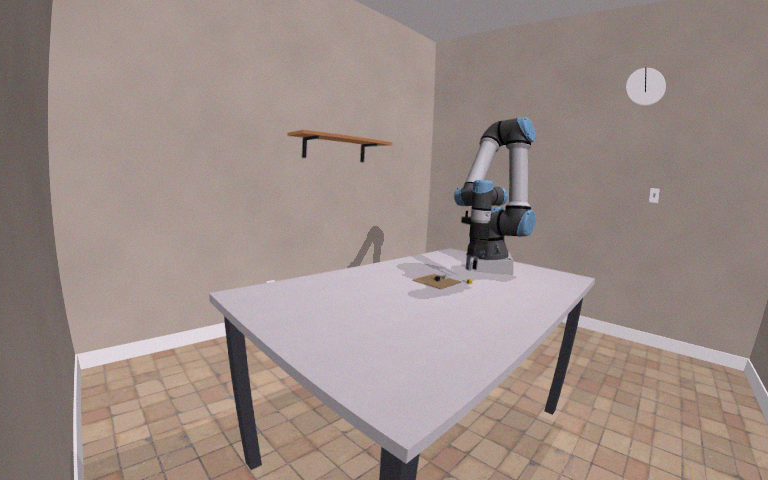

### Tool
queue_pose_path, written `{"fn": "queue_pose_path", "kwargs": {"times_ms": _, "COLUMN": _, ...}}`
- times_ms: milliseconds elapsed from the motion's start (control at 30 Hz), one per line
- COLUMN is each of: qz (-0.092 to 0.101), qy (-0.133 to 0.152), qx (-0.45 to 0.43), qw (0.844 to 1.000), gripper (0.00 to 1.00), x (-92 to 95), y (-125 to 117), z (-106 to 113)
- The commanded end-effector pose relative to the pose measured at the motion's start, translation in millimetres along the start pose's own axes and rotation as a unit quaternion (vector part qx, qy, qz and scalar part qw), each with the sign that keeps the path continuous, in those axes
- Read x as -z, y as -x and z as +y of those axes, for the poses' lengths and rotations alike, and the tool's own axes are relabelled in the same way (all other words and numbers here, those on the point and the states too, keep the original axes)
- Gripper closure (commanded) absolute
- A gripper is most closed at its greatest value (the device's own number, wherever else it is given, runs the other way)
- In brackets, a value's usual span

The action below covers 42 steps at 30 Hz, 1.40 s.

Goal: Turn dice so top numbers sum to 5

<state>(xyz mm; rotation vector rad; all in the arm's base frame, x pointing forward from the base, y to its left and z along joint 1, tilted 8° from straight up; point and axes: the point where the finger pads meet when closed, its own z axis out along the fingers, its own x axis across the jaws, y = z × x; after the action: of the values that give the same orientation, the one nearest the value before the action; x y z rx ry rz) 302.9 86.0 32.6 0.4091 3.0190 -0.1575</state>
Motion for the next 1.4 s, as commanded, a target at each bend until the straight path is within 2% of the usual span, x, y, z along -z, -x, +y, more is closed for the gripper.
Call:
{"fn": "queue_pose_path", "kwargs": {"times_ms": 0, "qz": -0.001, "qy": 0.0, "qx": 0.0, "qw": 1.0, "gripper": 0.36, "x": -3.4, "y": 0.5, "z": 0.3}}
{"fn": "queue_pose_path", "kwargs": {"times_ms": 500, "qz": -0.001, "qy": 0.0, "qx": 0.0, "qw": 1.0, "gripper": 0.36, "x": -25.4, "y": 0.4, "z": 0.9}}
{"fn": "queue_pose_path", "kwargs": {"times_ms": 1367, "qz": -0.001, "qy": 0.0, "qx": 0.0, "qw": 1.0, "gripper": 0.36, "x": -34.0, "y": 0.4, "z": 1.2}}
